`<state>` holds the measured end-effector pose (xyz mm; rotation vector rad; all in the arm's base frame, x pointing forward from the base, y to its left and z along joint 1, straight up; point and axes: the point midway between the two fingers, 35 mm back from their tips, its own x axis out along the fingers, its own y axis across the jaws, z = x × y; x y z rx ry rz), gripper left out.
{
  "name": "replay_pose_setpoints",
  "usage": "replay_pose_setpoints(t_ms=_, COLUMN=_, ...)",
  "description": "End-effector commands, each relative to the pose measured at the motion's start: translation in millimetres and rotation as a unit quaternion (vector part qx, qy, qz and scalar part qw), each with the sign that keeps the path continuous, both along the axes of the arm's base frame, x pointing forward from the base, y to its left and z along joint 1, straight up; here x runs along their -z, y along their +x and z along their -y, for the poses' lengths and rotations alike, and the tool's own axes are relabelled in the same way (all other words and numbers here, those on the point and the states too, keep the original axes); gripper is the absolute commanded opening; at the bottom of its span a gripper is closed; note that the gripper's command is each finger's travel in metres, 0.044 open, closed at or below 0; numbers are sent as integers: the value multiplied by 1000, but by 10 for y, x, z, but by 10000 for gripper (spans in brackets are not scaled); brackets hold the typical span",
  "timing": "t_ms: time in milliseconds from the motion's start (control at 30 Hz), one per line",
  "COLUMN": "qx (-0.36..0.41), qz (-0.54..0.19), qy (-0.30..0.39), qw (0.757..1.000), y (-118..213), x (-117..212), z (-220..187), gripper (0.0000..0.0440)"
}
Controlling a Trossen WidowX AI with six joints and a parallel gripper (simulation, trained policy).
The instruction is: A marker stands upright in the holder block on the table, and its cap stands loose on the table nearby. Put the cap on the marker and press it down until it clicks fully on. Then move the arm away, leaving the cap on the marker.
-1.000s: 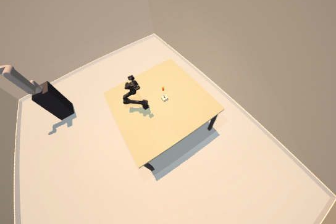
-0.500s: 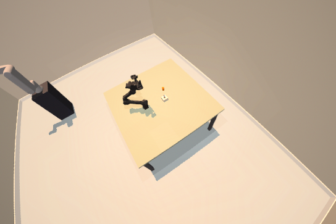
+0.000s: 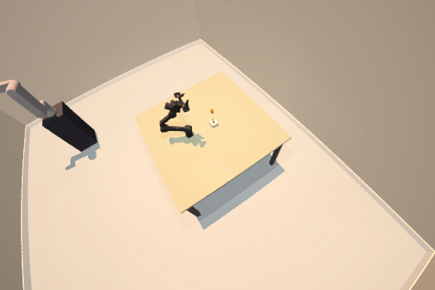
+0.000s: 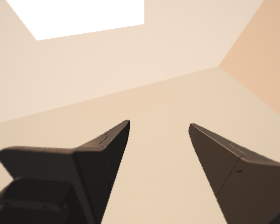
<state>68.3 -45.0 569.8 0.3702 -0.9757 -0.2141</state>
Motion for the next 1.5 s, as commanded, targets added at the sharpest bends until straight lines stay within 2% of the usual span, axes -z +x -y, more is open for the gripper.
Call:
replay_pose_setpoints(t_ms=0, qx=-9, qz=-26, qy=5, qw=1000, y=121, x=33, z=22, gripper=302)
replay_pose_setpoints(t_ms=733, qx=-65, qz=-167, qy=42, qw=983, y=694, x=346, z=59, gripper=311)
replay_pose_setpoints(t_ms=1467, qx=-116, qz=-303, qy=74, qw=943, y=1201, x=746, z=0, gripper=315)
